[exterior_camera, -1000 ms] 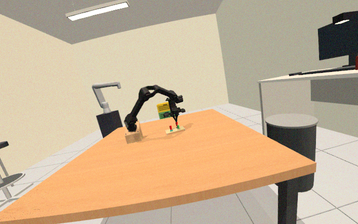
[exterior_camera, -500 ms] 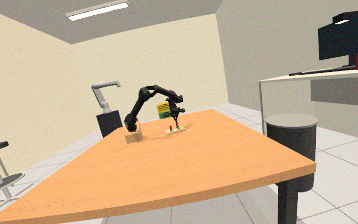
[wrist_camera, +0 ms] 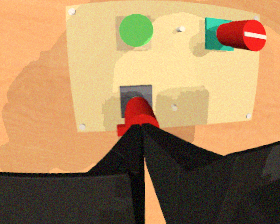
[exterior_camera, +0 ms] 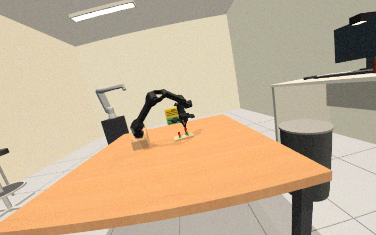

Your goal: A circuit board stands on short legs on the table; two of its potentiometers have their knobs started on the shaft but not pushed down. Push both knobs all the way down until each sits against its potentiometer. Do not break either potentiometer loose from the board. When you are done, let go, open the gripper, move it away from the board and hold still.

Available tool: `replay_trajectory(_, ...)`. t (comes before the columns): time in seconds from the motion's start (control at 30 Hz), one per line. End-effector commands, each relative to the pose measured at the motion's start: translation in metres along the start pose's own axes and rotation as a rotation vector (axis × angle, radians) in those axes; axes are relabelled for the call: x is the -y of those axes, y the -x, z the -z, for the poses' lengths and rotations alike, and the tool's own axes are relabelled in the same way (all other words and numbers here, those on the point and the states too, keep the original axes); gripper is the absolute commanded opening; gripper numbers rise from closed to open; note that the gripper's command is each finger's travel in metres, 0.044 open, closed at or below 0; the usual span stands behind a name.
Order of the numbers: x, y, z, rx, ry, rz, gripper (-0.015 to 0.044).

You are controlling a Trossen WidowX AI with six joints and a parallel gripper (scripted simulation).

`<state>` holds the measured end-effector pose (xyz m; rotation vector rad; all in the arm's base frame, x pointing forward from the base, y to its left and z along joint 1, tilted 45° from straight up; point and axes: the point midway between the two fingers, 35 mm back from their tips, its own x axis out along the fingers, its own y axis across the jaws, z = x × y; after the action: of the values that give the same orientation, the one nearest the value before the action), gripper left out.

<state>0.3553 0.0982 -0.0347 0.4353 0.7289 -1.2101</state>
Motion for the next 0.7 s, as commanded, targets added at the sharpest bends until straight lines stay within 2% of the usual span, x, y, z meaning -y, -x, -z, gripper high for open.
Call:
replay_trajectory(0.0,-0.0009,-0.0162,-0.0036,0.000,-0.023,0.020,0.0000)
replay_trajectory(0.67,-0.0009,-0.0187,-0.0036,0.000,-0.023,0.020,0.0000)
